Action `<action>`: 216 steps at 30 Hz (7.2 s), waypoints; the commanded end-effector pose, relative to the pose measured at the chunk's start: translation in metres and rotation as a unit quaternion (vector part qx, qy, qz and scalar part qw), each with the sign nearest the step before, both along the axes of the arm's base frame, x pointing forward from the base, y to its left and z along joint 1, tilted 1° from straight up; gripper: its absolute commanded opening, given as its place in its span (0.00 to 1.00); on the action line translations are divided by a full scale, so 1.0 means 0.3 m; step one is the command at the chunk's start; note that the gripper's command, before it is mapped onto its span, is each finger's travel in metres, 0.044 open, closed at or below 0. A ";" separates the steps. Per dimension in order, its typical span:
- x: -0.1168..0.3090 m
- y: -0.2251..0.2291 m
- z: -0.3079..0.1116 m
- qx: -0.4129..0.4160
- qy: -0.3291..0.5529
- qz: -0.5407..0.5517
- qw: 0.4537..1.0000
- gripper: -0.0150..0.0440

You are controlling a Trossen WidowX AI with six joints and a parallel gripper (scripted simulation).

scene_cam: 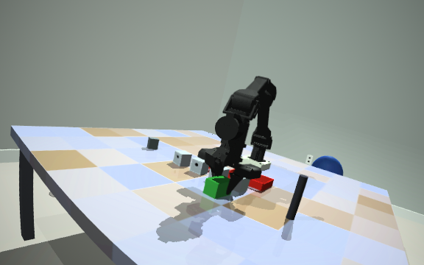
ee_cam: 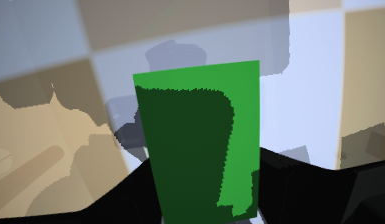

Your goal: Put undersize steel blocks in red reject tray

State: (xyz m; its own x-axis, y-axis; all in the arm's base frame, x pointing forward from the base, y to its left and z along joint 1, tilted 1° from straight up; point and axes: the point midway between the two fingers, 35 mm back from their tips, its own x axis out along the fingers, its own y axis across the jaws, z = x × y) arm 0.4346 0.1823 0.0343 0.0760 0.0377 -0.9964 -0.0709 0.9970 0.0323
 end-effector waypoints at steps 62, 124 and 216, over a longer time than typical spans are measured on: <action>-0.003 0.001 0.019 0.002 -0.007 -0.002 1.000 0.25; -0.063 0.001 0.030 0.002 -0.008 -0.001 1.000 0.25; -0.081 -0.003 0.017 0.002 -0.008 -0.001 1.000 0.25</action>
State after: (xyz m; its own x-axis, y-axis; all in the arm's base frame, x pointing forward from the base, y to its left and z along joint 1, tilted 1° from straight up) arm 0.4051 0.1807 0.0353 0.0755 0.0369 -0.9965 -0.0639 0.9974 0.0321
